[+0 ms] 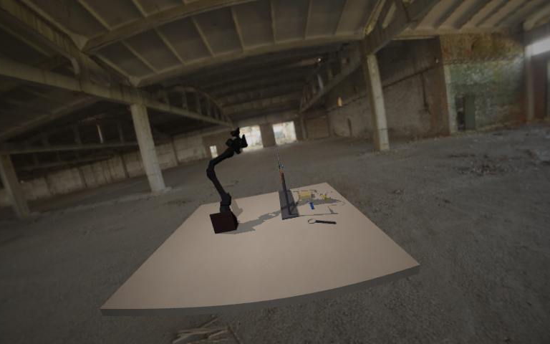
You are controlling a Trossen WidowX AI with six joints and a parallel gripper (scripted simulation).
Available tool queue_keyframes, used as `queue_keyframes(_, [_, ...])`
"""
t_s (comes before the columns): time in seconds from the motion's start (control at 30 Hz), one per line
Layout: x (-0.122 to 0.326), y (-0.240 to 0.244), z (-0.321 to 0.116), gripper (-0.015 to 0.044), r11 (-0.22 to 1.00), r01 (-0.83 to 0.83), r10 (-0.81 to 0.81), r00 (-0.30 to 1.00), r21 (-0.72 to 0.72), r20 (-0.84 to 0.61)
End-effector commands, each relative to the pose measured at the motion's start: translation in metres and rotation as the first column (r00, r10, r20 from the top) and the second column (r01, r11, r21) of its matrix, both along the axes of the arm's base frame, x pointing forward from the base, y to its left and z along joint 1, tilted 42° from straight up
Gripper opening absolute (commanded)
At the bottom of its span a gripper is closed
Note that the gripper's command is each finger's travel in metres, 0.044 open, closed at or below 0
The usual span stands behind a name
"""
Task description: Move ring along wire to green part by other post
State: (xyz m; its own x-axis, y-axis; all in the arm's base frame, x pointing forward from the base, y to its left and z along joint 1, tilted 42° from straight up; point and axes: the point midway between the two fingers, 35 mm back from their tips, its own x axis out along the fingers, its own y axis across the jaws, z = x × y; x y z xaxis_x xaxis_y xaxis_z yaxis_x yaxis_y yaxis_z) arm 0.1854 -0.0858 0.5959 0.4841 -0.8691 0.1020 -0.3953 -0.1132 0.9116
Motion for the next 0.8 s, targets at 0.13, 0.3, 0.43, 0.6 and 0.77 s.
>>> queue_keyframes(0.13, [0.016,0.012,0.001,0.0269,0.998,-0.060,0.060,0.998,-0.029,-0.003])
queue_keyframes(0.3, [0.043,0.034,-0.003,0.0160,0.988,-0.140,0.137,0.989,-0.071,-0.048])
queue_keyframes(0.43, [0.076,0.069,-0.014,0.0160,0.966,-0.227,0.209,0.967,-0.121,-0.142])
queue_keyframes(0.6, [0.115,0.124,-0.036,0.0160,0.919,-0.349,0.292,0.916,-0.186,-0.275])
queue_keyframes(0.77, [0.144,0.185,-0.062,0.0160,0.848,-0.470,0.352,0.846,-0.246,-0.401])
